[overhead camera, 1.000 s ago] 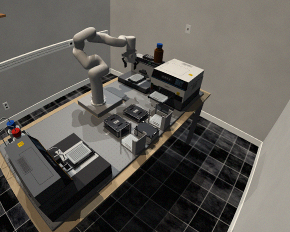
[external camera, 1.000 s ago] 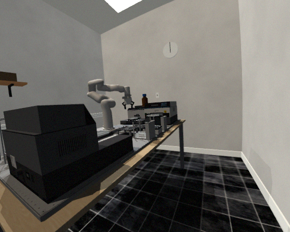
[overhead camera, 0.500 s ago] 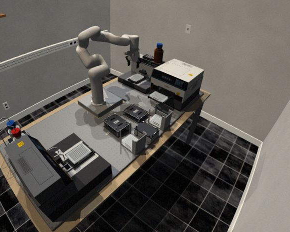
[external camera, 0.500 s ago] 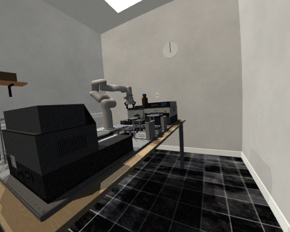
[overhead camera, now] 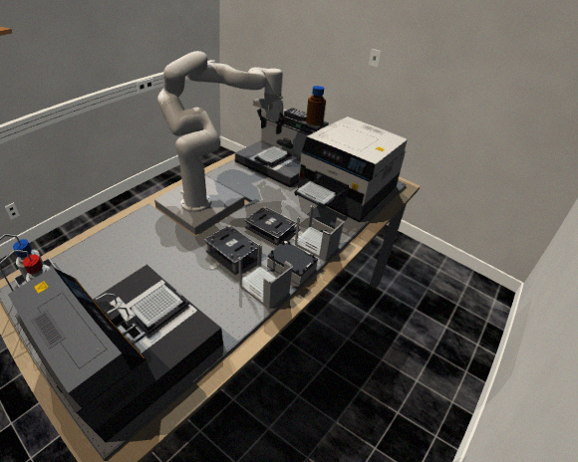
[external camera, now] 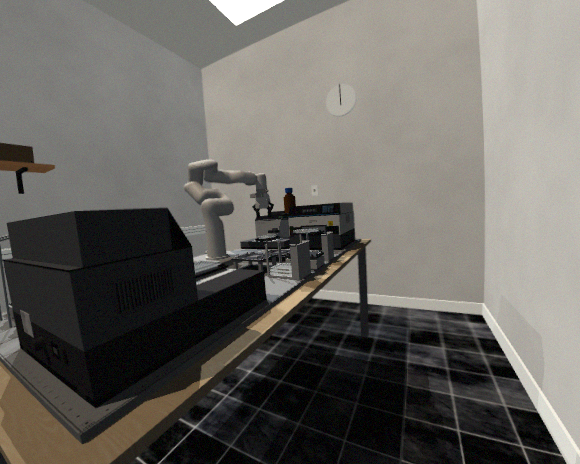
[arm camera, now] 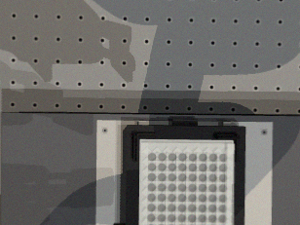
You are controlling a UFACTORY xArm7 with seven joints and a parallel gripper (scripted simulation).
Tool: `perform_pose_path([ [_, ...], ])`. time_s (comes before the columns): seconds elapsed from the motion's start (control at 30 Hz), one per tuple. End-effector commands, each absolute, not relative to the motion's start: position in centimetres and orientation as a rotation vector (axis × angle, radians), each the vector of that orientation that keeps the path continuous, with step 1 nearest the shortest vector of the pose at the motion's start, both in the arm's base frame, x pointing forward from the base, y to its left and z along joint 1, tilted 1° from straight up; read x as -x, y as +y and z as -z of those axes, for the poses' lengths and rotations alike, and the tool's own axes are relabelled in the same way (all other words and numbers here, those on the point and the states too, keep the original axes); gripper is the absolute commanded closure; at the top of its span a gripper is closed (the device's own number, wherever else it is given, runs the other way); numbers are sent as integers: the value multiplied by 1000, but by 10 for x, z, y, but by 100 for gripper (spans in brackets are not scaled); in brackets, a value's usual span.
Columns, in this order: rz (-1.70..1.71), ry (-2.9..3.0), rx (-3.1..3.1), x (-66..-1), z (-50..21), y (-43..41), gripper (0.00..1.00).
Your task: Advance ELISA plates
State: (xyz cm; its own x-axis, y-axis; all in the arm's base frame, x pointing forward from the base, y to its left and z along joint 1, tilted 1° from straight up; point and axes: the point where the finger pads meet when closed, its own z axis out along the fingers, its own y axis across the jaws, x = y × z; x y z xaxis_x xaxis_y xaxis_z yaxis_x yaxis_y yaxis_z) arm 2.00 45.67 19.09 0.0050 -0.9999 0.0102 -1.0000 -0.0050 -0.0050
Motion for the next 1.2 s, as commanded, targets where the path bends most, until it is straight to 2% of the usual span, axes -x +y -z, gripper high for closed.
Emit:
perform_pose_path([
  [0.0, -18, -2219, -2219, -20, -192, 474, 0],
  [1.17, -18, -2219, -2219, -20, -192, 483, 0],
])
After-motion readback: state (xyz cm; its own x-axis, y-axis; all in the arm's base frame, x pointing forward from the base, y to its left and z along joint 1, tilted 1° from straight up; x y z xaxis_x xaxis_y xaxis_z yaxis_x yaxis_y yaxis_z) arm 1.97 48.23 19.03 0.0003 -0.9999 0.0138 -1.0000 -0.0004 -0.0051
